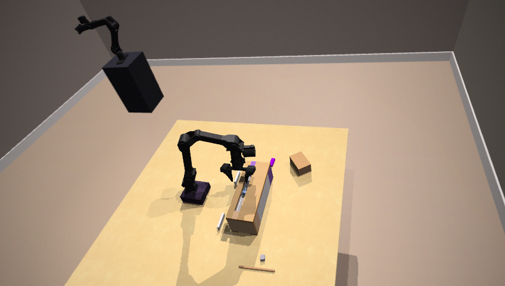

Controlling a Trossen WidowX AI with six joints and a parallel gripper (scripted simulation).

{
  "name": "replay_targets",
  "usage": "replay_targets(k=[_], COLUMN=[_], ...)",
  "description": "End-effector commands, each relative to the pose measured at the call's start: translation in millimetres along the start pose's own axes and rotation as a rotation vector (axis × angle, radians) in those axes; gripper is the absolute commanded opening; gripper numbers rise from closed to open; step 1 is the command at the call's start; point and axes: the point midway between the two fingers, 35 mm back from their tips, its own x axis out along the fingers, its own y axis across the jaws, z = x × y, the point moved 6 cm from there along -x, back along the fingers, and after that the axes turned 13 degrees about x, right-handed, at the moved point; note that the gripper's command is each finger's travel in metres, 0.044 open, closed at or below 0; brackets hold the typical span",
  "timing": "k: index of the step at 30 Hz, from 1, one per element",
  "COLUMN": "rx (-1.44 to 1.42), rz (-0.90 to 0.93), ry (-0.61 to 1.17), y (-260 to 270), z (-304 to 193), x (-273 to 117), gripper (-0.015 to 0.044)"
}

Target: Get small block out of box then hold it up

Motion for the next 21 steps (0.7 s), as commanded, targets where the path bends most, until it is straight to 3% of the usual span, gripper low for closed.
replay_targets(k=[1,21], rx=[-0.005,-0.005], rz=[0.007,0.007], ry=[0.000,0.000], y=[2.1,6.5], z=[2.5,11.8], x=[8.3,38.6], gripper=[0.0400,0.0400])
